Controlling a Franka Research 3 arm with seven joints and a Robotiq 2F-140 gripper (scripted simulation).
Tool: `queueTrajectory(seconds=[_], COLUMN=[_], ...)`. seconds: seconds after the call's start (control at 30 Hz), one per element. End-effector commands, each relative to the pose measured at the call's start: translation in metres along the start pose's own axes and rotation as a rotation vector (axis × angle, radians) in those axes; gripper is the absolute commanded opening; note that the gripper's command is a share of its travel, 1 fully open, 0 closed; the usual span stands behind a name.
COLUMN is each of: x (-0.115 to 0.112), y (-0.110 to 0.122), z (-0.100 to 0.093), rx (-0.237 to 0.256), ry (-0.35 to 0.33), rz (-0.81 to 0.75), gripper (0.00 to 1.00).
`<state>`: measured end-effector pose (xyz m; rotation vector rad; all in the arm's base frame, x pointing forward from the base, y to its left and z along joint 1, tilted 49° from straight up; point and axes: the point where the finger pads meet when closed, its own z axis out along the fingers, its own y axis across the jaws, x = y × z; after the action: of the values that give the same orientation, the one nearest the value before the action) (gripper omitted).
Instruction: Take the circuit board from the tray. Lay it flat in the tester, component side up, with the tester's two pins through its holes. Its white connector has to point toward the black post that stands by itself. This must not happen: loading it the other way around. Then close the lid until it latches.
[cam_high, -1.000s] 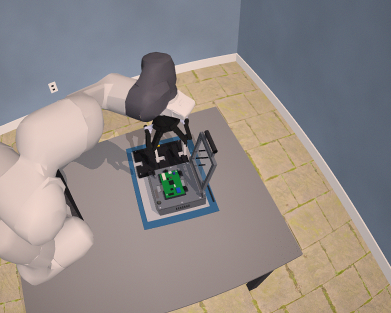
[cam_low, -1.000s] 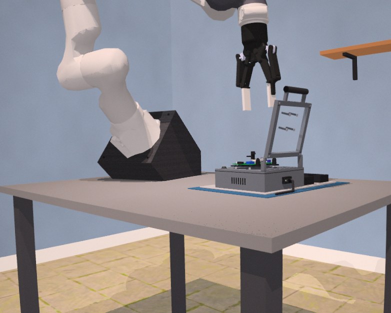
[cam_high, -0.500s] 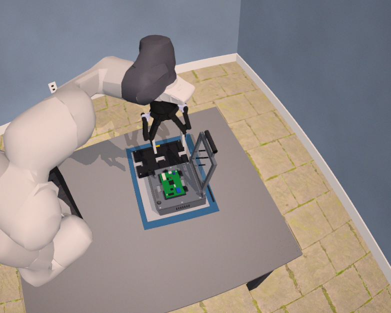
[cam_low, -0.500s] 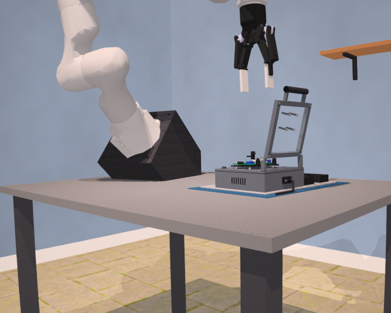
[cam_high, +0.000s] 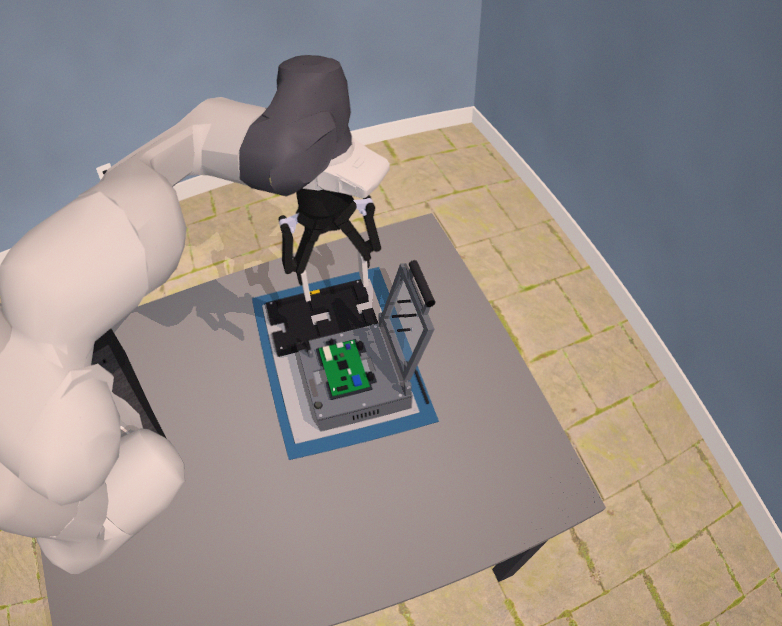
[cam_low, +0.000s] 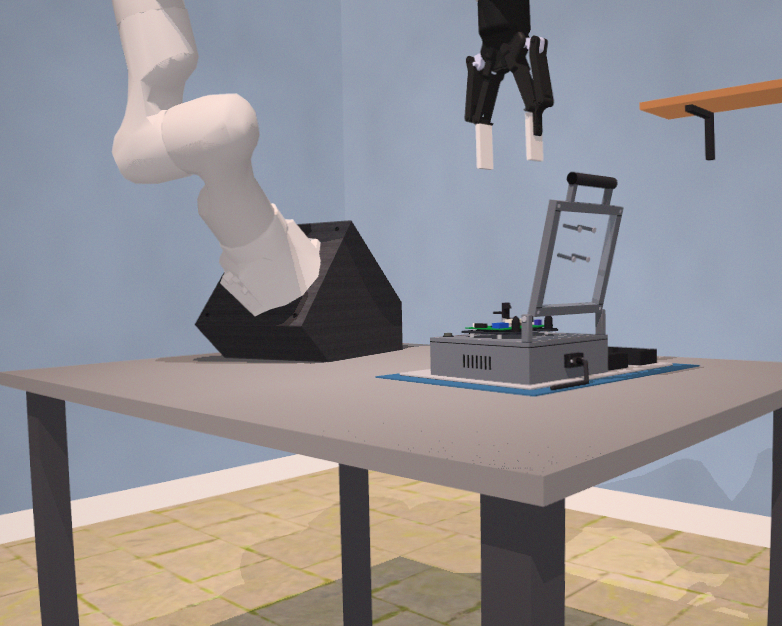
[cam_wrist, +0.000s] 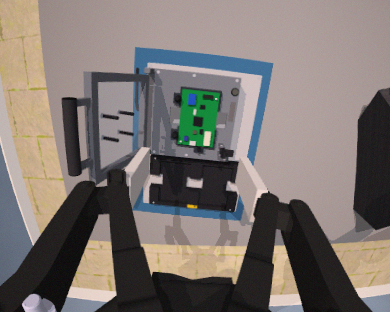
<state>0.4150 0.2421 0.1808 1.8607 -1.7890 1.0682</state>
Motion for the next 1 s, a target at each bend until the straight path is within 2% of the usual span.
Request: queueTrajectory(seconds=[0.0, 0.2, 0.23, 0.97], x=[0.0020, 0.0020, 0.0020, 0.0020], y=[0.0024, 0.0024, 0.0024, 0.0024], z=[-0.0024, -0.0032, -0.0032, -0.0032], rx=[-0.009, -0.009, -0.009, -0.009], ry=[0.004, 0.004, 0.004, 0.004], rz=[-0.003, -0.003, -0.003, -0.003], gripper=[0.58, 0.58, 0.30, 0.30])
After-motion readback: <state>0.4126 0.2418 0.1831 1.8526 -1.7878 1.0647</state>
